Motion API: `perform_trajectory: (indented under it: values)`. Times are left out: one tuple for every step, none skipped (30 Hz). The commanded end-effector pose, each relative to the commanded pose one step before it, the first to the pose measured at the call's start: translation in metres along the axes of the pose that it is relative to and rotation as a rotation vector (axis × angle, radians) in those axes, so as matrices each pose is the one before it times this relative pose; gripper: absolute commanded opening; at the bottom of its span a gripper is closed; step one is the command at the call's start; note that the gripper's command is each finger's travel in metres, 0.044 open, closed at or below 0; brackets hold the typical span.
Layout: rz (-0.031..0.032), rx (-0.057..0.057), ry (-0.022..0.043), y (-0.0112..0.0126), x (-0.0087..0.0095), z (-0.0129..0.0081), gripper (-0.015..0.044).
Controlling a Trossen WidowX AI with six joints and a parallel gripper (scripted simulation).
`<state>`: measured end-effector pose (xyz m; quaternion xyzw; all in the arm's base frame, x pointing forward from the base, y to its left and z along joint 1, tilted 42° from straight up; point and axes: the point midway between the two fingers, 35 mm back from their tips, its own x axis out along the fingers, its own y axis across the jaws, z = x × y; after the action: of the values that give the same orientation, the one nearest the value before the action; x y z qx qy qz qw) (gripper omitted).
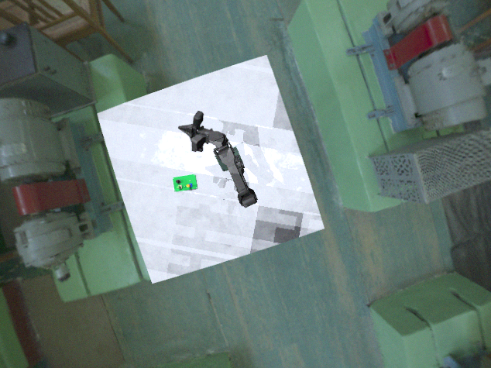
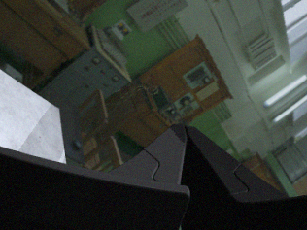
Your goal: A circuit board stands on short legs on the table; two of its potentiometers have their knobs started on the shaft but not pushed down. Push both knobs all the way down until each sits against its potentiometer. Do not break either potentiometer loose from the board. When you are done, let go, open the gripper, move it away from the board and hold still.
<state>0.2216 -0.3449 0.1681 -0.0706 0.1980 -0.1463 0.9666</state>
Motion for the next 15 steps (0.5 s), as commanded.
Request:
perform_trajectory:
  values:
    - [0.10921,0.071,0.04511,0.02914,0.02653,0.00285,0.0]
    - [0.02483,0.0144,0.01193,0.00669,0.00628,0.00035,0.0]
    - [0.01737,0.0059,0.01449,0.00636,0.00606,-0.00085,0.0]
    - [0.01455,0.0046,0.01251,0.00538,0.00509,-0.00073,0.0]
    - [0.01163,0.0035,0.01025,0.00434,0.00408,-0.00059,0.0]
    - [0.00909,0.0029,0.00777,0.00329,0.00307,-0.0004,0.0]
    - [0.01131,0.0051,0.00767,0.00346,0.00314,-0.00015,0.0]
    - [0.0145,0.0064,0.01009,0.00448,0.00403,-0.00022,0.0]
    - [0.0176,0.0076,0.01265,0.0055,0.0049,-0.0003,0.0]
    - [0.01931,0.0081,0.01439,0.00611,0.0054,-0.00037,0.0]
    - [0.02223,0.0107,0.01108,0.00669,0.00565,0.00043,0.0]
    - [0.02264,0.0108,0.01193,0.0069,0.00582,0.00036,0.0]
    - [0.02238,0.0106,0.01245,0.00691,0.00582,0.00027,0.0]
    - [0.0221,0.0104,0.01296,0.00691,0.00581,0.00017,0.0]
    - [0.02098,0.0098,0.01295,0.00664,0.00559,0.00008,0.0]
